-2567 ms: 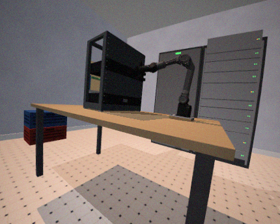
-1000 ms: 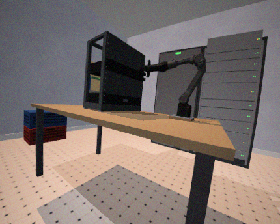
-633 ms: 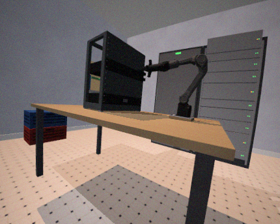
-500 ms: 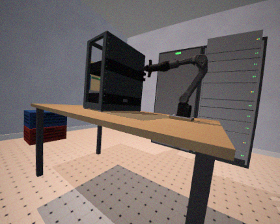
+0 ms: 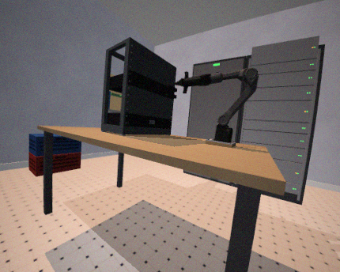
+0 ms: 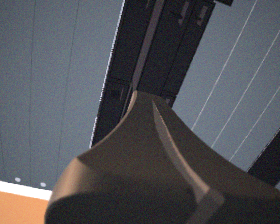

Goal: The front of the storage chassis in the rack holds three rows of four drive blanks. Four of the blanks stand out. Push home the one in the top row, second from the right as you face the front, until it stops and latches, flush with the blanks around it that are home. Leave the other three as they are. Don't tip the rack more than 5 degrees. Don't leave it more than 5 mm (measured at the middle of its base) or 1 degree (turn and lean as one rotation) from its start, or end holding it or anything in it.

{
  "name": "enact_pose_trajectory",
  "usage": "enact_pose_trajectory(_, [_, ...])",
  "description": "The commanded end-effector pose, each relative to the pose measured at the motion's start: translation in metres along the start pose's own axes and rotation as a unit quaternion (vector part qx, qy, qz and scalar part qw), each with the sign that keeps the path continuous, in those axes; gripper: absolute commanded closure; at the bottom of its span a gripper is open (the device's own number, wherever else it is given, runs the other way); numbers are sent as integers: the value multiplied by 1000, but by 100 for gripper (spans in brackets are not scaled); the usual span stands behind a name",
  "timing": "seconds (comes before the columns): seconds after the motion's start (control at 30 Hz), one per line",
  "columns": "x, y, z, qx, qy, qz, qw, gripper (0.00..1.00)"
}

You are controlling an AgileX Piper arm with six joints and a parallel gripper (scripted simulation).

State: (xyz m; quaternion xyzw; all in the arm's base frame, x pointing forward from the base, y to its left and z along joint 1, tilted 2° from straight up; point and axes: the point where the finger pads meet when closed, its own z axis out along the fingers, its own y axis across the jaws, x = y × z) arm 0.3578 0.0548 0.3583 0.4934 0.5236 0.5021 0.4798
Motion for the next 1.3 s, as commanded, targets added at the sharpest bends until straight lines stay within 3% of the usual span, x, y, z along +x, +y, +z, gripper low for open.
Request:
enact_pose_trajectory(0.0, [0, 0, 0, 1, -2, 0, 1000, 100])
enact_pose_trajectory(0.5, [0, 3, -71, 1, -2, 0, 1000, 100])
enact_pose_trajectory(0.77, [1, 4, -97, 1, -2, 0, 1000, 100])
enact_pose_trajectory(1.27, [1, 5, -118, 1, -2, 0, 1000, 100])
